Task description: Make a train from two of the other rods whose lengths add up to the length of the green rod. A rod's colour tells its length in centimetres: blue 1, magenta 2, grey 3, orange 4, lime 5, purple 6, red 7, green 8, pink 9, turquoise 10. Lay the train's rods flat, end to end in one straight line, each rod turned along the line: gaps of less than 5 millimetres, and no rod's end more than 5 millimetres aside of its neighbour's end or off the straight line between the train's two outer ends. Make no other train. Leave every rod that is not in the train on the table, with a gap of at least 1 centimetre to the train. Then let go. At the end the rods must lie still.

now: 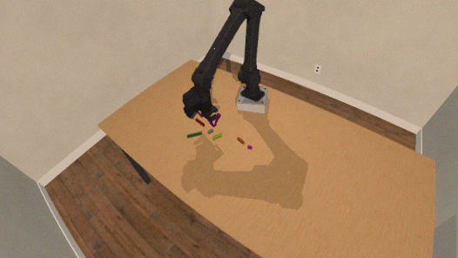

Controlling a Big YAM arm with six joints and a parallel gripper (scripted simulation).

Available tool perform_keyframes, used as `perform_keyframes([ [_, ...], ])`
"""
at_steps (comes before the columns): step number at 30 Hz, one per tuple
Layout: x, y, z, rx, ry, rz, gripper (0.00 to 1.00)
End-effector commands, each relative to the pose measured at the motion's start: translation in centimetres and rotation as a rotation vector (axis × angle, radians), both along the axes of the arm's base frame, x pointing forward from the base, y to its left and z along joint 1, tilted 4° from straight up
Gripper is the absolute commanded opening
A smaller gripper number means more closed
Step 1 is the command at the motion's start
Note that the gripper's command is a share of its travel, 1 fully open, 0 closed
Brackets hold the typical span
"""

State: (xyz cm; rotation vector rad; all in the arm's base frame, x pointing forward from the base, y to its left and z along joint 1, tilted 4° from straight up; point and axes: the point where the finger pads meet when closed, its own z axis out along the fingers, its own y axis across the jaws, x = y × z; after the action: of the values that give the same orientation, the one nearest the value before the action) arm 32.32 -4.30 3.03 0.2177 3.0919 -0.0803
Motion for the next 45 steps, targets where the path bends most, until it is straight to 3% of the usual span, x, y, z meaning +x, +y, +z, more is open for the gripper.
perform_keyframes([
  [1, 2.61, 0.67, 1.03, -0.006, -0.051, -0.122, 1.0],
  [4, 2.21, 0.77, 0.76, -0.005, -0.042, -0.133, 1.0],
  [5, 2.2, 0.77, 0.76, -0.005, -0.042, -0.133, 0.22],
  [45, 2.03, 0.67, 0.47, -0.004, -0.042, -0.136, 0.22],
])
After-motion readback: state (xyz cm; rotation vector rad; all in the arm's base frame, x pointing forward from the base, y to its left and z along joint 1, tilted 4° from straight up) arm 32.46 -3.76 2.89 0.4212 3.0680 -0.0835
